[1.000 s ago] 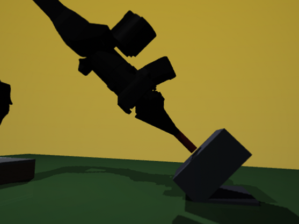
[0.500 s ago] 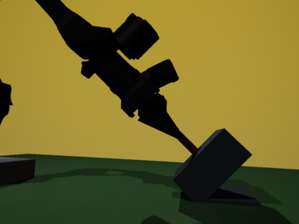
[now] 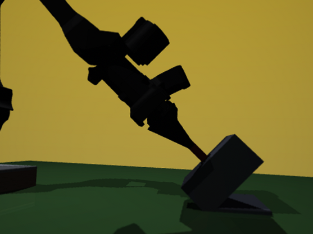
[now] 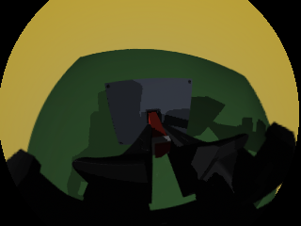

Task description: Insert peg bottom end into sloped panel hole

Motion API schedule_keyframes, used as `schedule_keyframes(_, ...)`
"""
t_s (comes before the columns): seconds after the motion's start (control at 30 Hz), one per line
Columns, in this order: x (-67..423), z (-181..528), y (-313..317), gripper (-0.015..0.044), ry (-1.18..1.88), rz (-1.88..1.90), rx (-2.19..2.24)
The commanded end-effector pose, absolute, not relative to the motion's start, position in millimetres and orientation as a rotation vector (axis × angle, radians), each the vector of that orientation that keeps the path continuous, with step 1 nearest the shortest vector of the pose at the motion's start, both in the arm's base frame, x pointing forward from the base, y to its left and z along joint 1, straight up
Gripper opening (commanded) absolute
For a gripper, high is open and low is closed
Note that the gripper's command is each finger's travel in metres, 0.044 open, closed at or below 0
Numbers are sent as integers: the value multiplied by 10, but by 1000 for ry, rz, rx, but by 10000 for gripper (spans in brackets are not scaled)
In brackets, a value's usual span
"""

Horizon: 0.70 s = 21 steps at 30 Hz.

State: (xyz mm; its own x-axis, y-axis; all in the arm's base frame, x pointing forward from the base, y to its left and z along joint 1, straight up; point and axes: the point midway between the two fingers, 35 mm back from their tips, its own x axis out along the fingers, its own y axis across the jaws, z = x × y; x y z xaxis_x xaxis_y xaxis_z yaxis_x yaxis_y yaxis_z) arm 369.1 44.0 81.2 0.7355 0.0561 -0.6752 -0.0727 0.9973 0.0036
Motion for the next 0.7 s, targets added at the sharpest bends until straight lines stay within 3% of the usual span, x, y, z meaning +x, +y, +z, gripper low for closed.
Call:
schedule_keyframes(0.0, 3725, 795, 445, 0, 740, 72, -24)
schedule_keyframes(0.67, 3803, 728, 451, 0, 739, 72, -24)
